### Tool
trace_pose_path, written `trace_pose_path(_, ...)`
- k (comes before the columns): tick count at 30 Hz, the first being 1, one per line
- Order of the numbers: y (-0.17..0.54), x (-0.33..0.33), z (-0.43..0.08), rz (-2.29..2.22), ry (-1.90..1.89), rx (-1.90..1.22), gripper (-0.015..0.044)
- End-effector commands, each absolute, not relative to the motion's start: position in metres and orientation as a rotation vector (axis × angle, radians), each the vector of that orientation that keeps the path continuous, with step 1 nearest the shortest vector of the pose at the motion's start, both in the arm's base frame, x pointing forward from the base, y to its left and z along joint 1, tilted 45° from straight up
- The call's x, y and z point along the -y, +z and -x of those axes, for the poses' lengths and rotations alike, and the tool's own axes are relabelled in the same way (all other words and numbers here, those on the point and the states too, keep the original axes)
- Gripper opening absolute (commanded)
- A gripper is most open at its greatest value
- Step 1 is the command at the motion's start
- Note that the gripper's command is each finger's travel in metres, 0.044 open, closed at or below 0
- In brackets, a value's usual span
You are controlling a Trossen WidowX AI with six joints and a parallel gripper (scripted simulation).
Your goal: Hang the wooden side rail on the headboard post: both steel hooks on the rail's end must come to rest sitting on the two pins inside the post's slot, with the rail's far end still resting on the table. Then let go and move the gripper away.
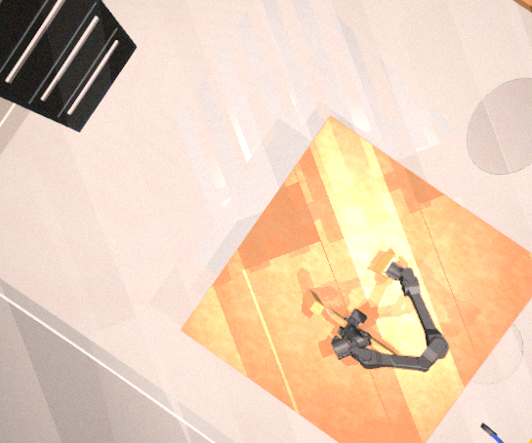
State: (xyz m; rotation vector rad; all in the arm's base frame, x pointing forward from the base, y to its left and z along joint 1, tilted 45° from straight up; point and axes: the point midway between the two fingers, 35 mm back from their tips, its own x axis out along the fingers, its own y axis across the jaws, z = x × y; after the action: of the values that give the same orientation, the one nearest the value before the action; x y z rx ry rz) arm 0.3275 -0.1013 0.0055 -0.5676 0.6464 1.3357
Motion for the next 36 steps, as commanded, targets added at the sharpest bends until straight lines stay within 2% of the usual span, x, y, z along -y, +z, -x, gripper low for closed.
trace_pose_path(1,0.0054,0.1057,-0.3266,0.574,1.327,-0.647,0.0)
trace_pose_path(36,0.0033,0.1083,-0.3272,0.574,1.327,-0.647,0.0)
